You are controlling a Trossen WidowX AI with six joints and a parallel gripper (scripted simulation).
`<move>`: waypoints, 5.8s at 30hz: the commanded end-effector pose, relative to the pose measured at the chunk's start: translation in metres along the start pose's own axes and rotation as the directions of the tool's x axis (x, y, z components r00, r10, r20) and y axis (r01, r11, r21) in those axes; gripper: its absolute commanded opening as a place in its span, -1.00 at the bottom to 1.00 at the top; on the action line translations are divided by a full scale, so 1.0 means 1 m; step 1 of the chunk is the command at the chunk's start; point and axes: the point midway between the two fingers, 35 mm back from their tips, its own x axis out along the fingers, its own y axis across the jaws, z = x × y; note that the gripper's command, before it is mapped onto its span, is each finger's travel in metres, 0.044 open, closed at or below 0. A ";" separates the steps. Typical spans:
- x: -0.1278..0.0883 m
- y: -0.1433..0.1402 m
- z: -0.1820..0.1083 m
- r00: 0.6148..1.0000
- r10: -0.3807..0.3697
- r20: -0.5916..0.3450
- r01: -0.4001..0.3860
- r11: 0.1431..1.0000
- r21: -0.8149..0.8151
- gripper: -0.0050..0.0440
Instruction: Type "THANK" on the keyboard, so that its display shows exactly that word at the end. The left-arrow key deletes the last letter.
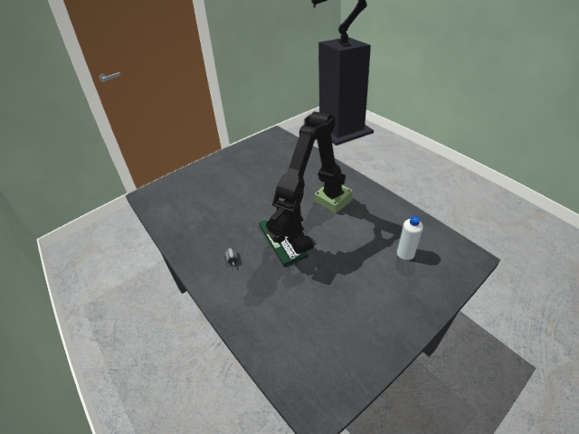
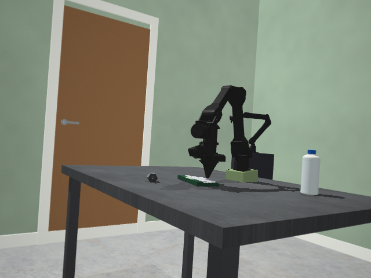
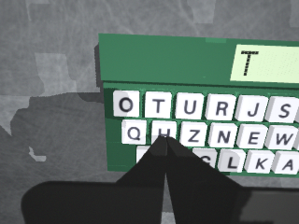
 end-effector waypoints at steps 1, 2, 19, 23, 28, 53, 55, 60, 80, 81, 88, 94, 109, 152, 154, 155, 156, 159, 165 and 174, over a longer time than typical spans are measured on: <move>0.007 0.000 0.000 1.000 -0.004 0.002 0.004 1.000 0.003 -1.00; 0.008 0.000 0.000 1.000 -0.004 0.002 0.004 1.000 0.003 -1.00; 0.008 0.002 0.004 1.000 0.010 0.017 -0.010 1.000 0.003 -1.00; 0.008 0.002 0.004 1.000 0.010 0.017 -0.010 1.000 0.003 -1.00; 0.008 0.002 0.004 1.000 0.010 0.017 -0.010 1.000 0.003 -1.00; 0.015 0.000 0.001 1.000 -0.002 0.004 0.002 1.000 0.003 -1.00; 0.015 0.000 0.001 1.000 -0.002 0.004 0.002 1.000 0.003 -1.00; 0.005 0.004 0.007 1.000 0.013 0.026 -0.013 1.000 0.003 -1.00; -0.024 -0.078 -0.014 1.000 0.008 0.017 -0.008 1.000 0.001 -1.00; -0.024 -0.084 -0.017 1.000 0.007 0.016 -0.007 1.000 0.001 -1.00; -0.023 -0.090 -0.019 1.000 0.007 0.018 -0.007 1.000 0.001 -1.00; -0.005 -0.090 -0.020 1.000 0.000 -0.002 0.000 1.000 0.001 -1.00; 0.013 -0.090 -0.021 1.000 -0.002 -0.002 0.002 1.000 0.001 -1.00; 0.012 -0.090 -0.018 1.000 0.001 0.012 -0.001 1.000 0.001 -1.00; 0.012 -0.090 -0.018 1.000 0.001 0.012 -0.001 1.000 0.001 -1.00; 0.012 -0.090 -0.018 1.000 0.001 0.012 -0.001 1.000 0.001 -1.00; 0.012 -0.090 -0.018 1.000 0.001 0.012 -0.001 1.000 0.001 -1.00; 0.006 -0.088 -0.013 1.000 0.006 0.027 -0.006 1.000 0.001 -1.00; -0.026 -0.088 -0.013 0.999 0.009 0.035 -0.009 1.000 0.001 -1.00; -0.026 -0.082 -0.009 1.000 0.006 0.030 -0.006 1.000 0.003 -1.00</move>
